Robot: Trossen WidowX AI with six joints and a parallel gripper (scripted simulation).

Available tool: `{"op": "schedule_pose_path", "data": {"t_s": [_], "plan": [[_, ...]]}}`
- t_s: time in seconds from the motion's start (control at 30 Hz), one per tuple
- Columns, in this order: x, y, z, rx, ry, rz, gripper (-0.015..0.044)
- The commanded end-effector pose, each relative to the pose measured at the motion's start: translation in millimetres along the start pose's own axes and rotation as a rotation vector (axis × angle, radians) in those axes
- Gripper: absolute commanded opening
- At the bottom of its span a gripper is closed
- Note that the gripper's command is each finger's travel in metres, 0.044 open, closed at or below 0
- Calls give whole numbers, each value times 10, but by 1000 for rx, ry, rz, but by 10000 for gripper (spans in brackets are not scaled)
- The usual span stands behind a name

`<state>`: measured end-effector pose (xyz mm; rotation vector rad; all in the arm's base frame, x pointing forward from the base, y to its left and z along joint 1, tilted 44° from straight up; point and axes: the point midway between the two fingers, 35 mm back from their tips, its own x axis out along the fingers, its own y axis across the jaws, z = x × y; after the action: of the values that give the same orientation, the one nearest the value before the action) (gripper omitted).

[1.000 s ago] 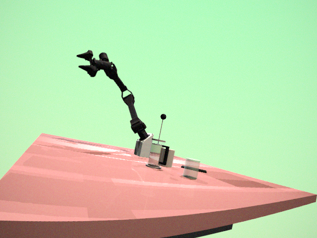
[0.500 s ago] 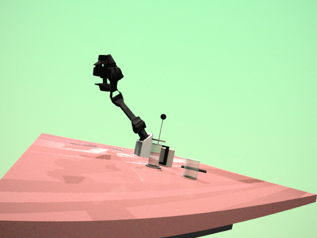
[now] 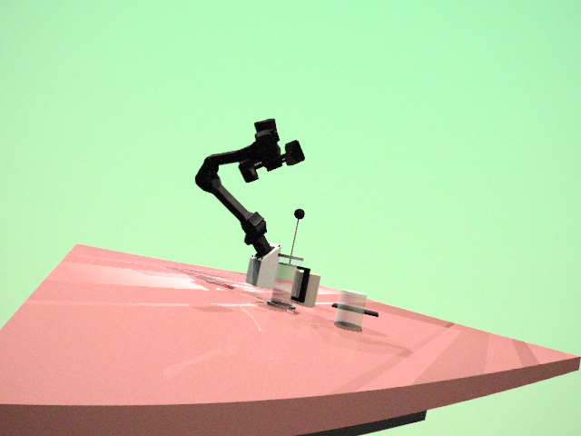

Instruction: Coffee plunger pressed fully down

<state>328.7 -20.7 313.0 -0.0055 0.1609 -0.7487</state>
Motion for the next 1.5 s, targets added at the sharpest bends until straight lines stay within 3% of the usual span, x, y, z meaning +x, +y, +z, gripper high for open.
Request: {"op": "schedule_pose_path", "data": {"t_s": [0.0,0.13,0.5,1.47], "plan": [[-203,338,-501,-354,20,53,440],[-445,547,-911,-680,2,105,440],[-136,245,-1321,-689,-4,96,440],[251,262,-1319,-686,-7,92,440]]}}
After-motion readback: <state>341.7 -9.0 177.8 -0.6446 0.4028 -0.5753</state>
